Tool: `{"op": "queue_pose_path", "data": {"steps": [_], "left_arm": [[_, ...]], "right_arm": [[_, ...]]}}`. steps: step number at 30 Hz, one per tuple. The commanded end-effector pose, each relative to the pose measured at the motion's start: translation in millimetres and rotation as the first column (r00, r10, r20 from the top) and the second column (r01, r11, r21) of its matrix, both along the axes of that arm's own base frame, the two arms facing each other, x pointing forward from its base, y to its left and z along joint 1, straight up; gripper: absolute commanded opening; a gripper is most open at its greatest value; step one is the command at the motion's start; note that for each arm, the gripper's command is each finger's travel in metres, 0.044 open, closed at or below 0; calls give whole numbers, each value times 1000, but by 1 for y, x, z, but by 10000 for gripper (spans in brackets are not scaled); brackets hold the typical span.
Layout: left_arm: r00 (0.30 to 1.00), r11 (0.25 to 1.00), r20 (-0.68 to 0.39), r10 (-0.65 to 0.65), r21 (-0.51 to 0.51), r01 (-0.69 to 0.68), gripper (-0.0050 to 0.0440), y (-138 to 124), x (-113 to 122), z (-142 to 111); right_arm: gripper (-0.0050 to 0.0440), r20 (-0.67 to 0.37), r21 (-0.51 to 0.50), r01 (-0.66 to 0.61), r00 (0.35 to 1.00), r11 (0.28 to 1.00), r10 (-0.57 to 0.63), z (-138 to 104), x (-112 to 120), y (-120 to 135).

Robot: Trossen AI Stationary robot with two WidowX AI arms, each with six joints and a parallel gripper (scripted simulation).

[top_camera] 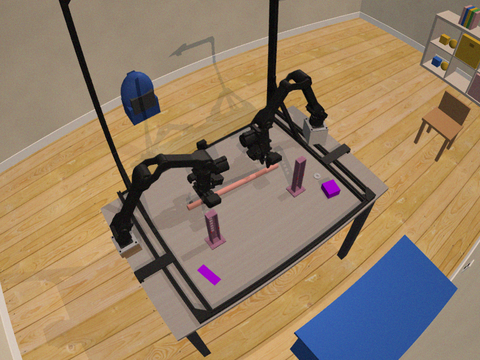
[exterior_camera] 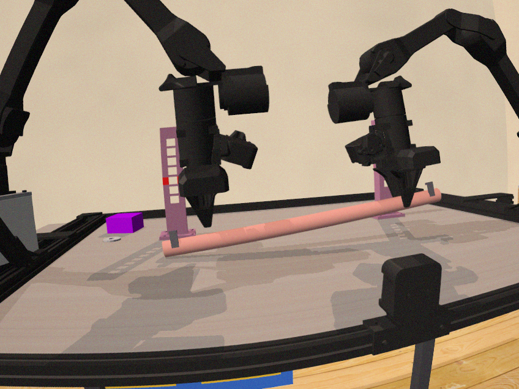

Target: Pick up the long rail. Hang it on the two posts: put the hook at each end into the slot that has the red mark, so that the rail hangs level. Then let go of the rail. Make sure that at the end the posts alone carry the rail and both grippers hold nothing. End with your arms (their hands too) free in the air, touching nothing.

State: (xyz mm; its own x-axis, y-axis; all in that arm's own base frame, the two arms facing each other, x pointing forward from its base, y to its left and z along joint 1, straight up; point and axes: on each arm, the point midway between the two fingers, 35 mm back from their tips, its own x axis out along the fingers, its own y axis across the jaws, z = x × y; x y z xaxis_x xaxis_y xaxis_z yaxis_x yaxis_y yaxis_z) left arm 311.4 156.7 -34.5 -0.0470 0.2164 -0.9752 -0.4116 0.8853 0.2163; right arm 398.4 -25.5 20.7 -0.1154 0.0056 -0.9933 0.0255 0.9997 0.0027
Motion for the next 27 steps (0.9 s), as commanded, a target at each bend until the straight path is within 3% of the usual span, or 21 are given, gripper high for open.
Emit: {"op": "queue_pose_path", "data": {"steps": [1, 9, 14, 27], "left_arm": [[999, 996, -49, 10, 92, -5, 160, -6, 5, -7], [994, 957, -103, 29, 290, 2, 160, -16, 12, -15], [993, 938, -113, 32, 347, 9, 160, -18, 14, -17], [993, 931, -116, 33, 366, 12, 160, -14, 13, -24]], "right_arm": [[0, 6, -2, -1, 1000, 1000, 1, 1, 2, 1], [0, 6, -2, 0, 1000, 1000, 0, 1, 2, 1], [0, 6, -2, 1, 1000, 1000, -1, 1, 2, 0], [0, 5, -2, 1, 1000, 1000, -1, 1, 2, 0]]}}
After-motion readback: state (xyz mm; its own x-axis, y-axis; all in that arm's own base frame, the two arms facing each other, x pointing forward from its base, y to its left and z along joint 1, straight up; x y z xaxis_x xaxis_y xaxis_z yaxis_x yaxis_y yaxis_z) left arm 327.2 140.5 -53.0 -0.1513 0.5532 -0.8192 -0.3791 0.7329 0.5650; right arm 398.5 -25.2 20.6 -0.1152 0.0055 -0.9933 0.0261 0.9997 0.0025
